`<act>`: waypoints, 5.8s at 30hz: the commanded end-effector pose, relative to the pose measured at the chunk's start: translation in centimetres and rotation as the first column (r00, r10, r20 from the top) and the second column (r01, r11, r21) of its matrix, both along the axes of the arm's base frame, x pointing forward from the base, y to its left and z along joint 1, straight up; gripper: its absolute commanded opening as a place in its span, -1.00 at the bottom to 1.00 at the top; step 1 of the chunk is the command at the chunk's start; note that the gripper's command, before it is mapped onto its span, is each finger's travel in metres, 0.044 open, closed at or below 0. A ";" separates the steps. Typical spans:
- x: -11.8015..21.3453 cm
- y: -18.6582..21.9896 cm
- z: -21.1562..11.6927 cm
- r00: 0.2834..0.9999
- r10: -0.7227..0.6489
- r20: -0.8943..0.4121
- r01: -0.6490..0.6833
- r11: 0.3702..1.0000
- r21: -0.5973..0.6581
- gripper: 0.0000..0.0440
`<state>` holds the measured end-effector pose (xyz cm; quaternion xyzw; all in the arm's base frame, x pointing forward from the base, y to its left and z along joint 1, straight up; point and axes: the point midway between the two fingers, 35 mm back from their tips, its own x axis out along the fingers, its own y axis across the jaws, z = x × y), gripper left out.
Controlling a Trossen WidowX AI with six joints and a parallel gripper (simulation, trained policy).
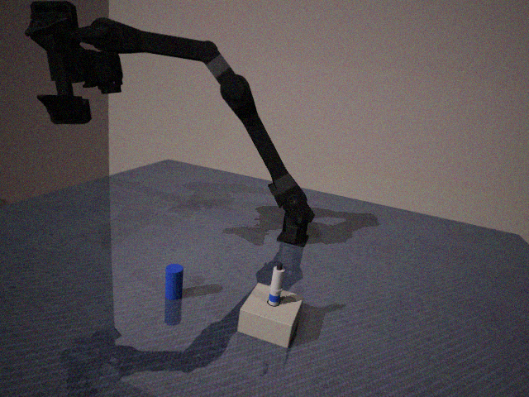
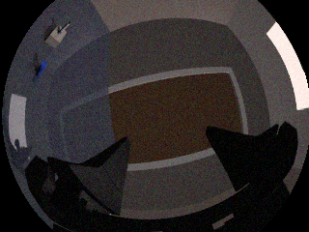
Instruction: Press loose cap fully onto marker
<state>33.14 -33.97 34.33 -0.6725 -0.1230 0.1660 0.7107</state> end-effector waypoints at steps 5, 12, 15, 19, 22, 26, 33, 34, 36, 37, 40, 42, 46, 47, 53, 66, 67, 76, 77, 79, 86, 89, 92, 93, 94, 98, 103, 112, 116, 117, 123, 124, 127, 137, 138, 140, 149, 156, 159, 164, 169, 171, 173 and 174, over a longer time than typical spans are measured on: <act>0.5 0.4 -0.8 0.998 -0.016 -0.058 0.017 1.000 0.019 0.22; 1.3 1.5 -2.1 0.988 -0.030 -0.149 0.035 0.999 0.034 -0.05; 1.6 2.0 -2.6 0.982 -0.035 -0.187 0.042 0.999 0.031 -0.03; 1.9 2.7 -3.2 0.971 -0.043 -0.236 0.049 0.999 0.022 0.00; 2.0 3.2 -3.7 0.961 -0.048 -0.271 0.053 0.998 0.014 0.01; 2.2 3.9 -4.3 0.947 -0.053 -0.318 0.057 0.998 0.002 0.04; 2.3 5.0 -5.5 0.916 -0.060 -0.397 0.058 0.998 -0.017 0.08; 2.3 5.2 -5.6 0.911 -0.061 -0.409 0.058 0.998 -0.020 0.08; 2.2 5.5 -6.0 0.900 -0.062 -0.431 0.057 0.998 -0.025 0.09; 2.2 5.7 -6.2 0.895 -0.063 -0.442 0.056 0.998 -0.028 0.10; 2.2 6.1 -6.7 0.878 -0.065 -0.474 0.054 0.998 -0.036 0.11; 2.2 6.4 -7.0 0.866 -0.065 -0.495 0.052 0.998 -0.041 0.12; 2.0 7.0 -7.8 0.841 -0.067 -0.537 0.046 0.998 -0.051 0.14; 2.0 7.1 -8.0 0.835 -0.067 -0.547 0.045 0.998 -0.054 0.15; 1.8 7.9 -9.0 0.793 -0.068 -0.606 0.034 0.997 -0.068 0.18; 1.0 9.4 -11.4 0.691 -0.071 -0.719 0.003 0.995 -0.095 0.23; 1.0 9.5 -11.6 0.683 -0.071 -0.727 0.000 0.995 -0.097 0.24; 0.4 10.3 -13.2 0.606 -0.075 -0.792 -0.026 0.993 -0.114 0.27; 0.3 10.4 -13.3 0.597 -0.076 -0.799 -0.029 0.993 -0.115 0.27; 0.2 10.5 -13.7 0.580 -0.077 -0.811 -0.035 0.992 -0.119 0.28; -0.2 11.0 -14.8 0.520 -0.084 -0.850 -0.057 0.989 -0.133 0.29; -0.4 11.1 -15.3 0.494 -0.088 -0.865 -0.068 0.988 -0.139 0.30; -0.5 11.3 -15.8 0.469 -0.093 -0.878 -0.078 0.986 -0.146 0.31; -0.6 11.3 -15.9 0.461 -0.094 -0.882 -0.081 0.986 -0.148 0.31; -0.6 11.4 -16.1 0.453 -0.096 -0.886 -0.085 0.985 -0.150 0.31; -0.8 11.5 -16.7 0.421 -0.104 -0.901 -0.099 0.982 -0.159 0.32; -1.0 11.7 -17.4 0.383 -0.115 -0.917 -0.117 0.978 -0.171 0.32; -1.2 12.0 -18.5 0.319 -0.138 -0.938 -0.150 0.969 -0.194 0.33; -1.2 12.1 -19.0 0.293 -0.150 -0.944 -0.165 0.965 -0.205 0.33; -1.2 12.2 -19.1 0.287 -0.153 -0.946 -0.169 0.964 -0.207 0.33; -1.2 12.4 -19.8 0.252 -0.172 -0.952 -0.194 0.955 -0.224 0.33; -1.1 12.5 -19.9 0.247 -0.175 -0.953 -0.199 0.954 -0.226 0.33; -1.1 12.6 -20.2 0.231 -0.184 -0.955 -0.212 0.949 -0.234 0.33; -0.8 13.4 -21.3 0.185 -0.212 -0.959 -0.263 0.930 -0.257 0.32; -0.8 13.6 -21.3 0.182 -0.215 -0.960 -0.269 0.928 -0.258 0.32; -0.7 13.8 -21.5 0.174 -0.219 -0.960 -0.281 0.923 -0.262 0.31; -0.3 15.3 -22.4 0.148 -0.234 -0.961 -0.345 0.899 -0.271 0.30; 0.0 16.8 -23.1 0.137 -0.236 -0.962 -0.402 0.874 -0.271 0.28; 0.2 17.5 -23.4 0.135 -0.234 -0.963 -0.429 0.862 -0.270 0.27; 0.4 18.6 -24.1 0.134 -0.229 -0.964 -0.475 0.839 -0.265 0.24; 0.5 19.7 -25.0 0.135 -0.219 -0.966 -0.522 0.813 -0.257 0.21; 0.5 20.1 -25.5 0.135 -0.215 -0.967 -0.541 0.802 -0.253 0.19; 0.5 20.4 -26.0 0.134 -0.209 -0.969 -0.559 0.791 -0.248 0.17; 0.5 20.6 -26.2 0.134 -0.207 -0.969 -0.568 0.785 -0.246 0.16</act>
